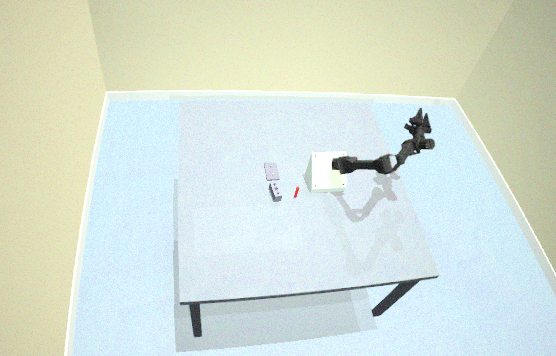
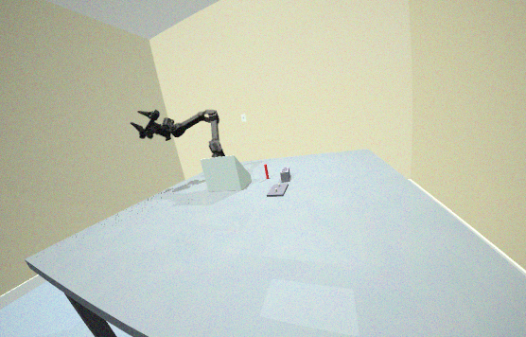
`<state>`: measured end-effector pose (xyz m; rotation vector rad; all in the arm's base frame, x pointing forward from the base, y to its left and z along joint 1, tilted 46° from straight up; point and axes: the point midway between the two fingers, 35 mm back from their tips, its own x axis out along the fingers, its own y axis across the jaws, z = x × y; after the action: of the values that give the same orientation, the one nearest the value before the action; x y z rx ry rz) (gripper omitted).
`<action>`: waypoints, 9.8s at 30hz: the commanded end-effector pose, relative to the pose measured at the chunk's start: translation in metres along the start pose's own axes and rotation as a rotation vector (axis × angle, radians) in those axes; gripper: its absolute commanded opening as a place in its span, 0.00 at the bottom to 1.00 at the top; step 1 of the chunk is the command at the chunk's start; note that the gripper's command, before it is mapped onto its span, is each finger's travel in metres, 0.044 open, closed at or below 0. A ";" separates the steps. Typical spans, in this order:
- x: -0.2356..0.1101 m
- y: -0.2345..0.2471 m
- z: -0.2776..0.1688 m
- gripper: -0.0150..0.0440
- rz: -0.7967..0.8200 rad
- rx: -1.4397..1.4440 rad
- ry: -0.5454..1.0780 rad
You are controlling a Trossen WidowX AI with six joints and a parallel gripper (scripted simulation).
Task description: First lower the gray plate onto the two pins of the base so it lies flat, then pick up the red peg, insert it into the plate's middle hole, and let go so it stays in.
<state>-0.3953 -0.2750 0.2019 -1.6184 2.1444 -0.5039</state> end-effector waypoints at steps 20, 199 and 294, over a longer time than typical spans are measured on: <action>0.107 -0.196 0.139 1.00 -0.164 0.780 -0.574; -0.501 -0.457 0.486 0.25 2.400 0.960 0.340; -0.411 -0.396 0.603 0.25 2.403 1.018 0.506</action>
<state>0.3438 -0.0073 -0.0660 1.7336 1.7785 -0.6905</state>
